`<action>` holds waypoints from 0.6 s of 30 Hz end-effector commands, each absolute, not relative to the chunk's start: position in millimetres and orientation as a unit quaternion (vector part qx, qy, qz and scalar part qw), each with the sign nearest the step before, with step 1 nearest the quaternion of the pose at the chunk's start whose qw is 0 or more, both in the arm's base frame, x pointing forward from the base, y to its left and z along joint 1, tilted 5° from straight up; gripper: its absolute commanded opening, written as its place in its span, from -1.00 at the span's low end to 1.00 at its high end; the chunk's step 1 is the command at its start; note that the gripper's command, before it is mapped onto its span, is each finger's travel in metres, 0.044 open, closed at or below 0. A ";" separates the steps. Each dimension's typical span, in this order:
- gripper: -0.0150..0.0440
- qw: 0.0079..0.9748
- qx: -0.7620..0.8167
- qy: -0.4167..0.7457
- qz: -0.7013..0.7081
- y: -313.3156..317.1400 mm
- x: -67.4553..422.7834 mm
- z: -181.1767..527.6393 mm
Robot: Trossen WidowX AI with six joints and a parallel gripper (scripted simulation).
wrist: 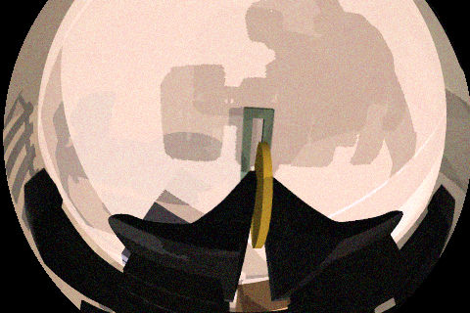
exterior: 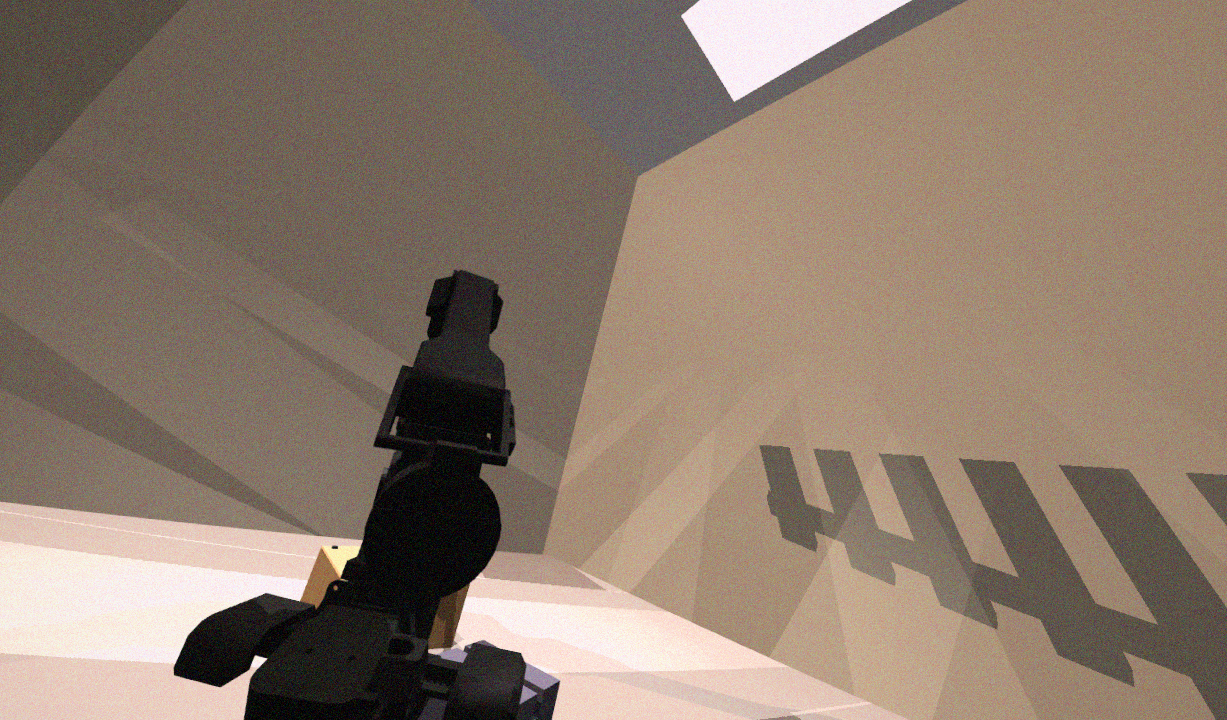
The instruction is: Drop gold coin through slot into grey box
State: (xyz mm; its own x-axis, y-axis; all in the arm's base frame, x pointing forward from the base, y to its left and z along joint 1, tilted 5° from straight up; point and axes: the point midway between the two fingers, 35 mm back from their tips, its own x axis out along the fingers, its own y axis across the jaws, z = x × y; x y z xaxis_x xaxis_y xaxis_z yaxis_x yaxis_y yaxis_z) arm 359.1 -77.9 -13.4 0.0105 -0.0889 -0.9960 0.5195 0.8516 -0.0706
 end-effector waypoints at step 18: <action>-0.49 0.696 0.162 0.665 -0.218 -73.3 361.7 41.8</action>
